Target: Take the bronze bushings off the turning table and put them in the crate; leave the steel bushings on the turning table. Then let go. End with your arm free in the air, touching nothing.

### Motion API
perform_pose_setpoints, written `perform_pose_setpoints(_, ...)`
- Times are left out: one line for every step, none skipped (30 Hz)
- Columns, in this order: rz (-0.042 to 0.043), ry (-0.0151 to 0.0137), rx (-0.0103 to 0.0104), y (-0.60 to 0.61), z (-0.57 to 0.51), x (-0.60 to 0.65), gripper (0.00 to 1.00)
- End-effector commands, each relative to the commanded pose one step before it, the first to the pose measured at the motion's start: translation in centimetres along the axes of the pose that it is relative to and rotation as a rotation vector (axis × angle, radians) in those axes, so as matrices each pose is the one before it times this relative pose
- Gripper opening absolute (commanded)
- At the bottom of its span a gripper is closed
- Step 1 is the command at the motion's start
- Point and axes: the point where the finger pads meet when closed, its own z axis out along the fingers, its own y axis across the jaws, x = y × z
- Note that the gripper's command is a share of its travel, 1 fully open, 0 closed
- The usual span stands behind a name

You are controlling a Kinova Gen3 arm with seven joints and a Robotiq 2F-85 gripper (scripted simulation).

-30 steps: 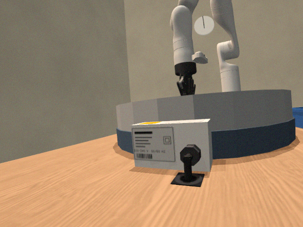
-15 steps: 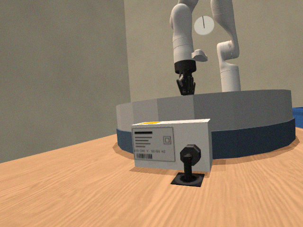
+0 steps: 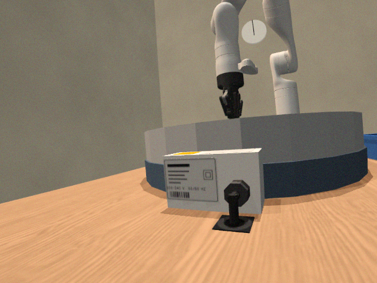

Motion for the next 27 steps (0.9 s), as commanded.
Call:
perform_pose_setpoints(-0.00049, -0.00017, -0.0022, 0.067, -0.073, 0.007, 0.0)
perform_pose_setpoints(0.0, 0.0, 0.0, 0.0, 0.0, 0.0, 0.0)
perform_pose_setpoints(0.0, 0.0, 0.0, 0.0, 0.0, 0.0, 0.0)
perform_pose_setpoints(0.0, 0.0, 0.0, 0.0, 0.0, 0.0, 0.0)
perform_pose_setpoints(0.00014, 0.0, 0.00023, -0.007, -0.142, -0.006, 0.0)
perform_pose_setpoints(-0.00001, 0.00001, 0.0, 0.0, -0.15, 0.0, 0.0)
perform_pose_setpoints(-0.00001, 0.00001, 0.0, 0.0, -0.15, 0.0, 0.0)
perform_pose_setpoints(-0.00001, 0.00001, 0.0, 0.0, -0.15, 0.0, 0.0)
perform_pose_setpoints(-0.00001, 0.00001, 0.0, 0.0, -0.15, 0.0, 0.0)
perform_pose_setpoints(0.0, 0.0, 0.0, 0.0, 0.0, 0.0, 0.0)
perform_pose_setpoints(0.0, 0.0, 0.0, 0.0, 0.0, 0.0, 0.0)
perform_pose_setpoints(0.0, 0.0, 0.0, 0.0, 0.0, 0.0, 0.0)
perform_pose_setpoints(0.0, 0.0, 0.0, 0.0, 0.0, 0.0, 0.0)
perform_pose_setpoints(0.0, 0.0, 0.0, 0.0, 0.0, 0.0, 0.0)
perform_pose_setpoints(0.0, 0.0, 0.0, 0.0, 0.0, 0.0, 0.0)
perform_pose_setpoints(0.0, 0.0, 0.0, 0.0, 0.0, 0.0, 0.0)
perform_pose_setpoints(0.0, 0.0, 0.0, 0.0, 0.0, 0.0, 0.0)
perform_pose_setpoints(0.0, 0.0, 0.0, 0.0, 0.0, 0.0, 0.0)
perform_pose_setpoints(0.0, 0.0, 0.0, 0.0, 0.0, 0.0, 0.0)
perform_pose_setpoints(0.0, 0.0, 0.0, 0.0, 0.0, 0.0, 0.0)
perform_pose_setpoints(0.0, 0.0, 0.0, 0.0, 0.0, 0.0, 0.0)
perform_pose_setpoints(0.00014, 0.0, 0.00023, -0.007, -0.142, -0.006, 0.0)
perform_pose_setpoints(-0.00001, 0.00001, 0.0, 0.0, -0.15, 0.0, 0.0)
perform_pose_setpoints(-0.00001, 0.00001, 0.0, 0.0, -0.15, 0.0, 0.0)
perform_pose_setpoints(-0.00001, 0.00001, 0.0, 0.0, -0.15, 0.0, 0.0)
perform_pose_setpoints(-0.00001, 0.00001, 0.0, 0.0, -0.15, 0.0, 0.0)
perform_pose_setpoints(0.0, 0.0, 0.0, 0.0, 0.0, 0.0, 0.0)
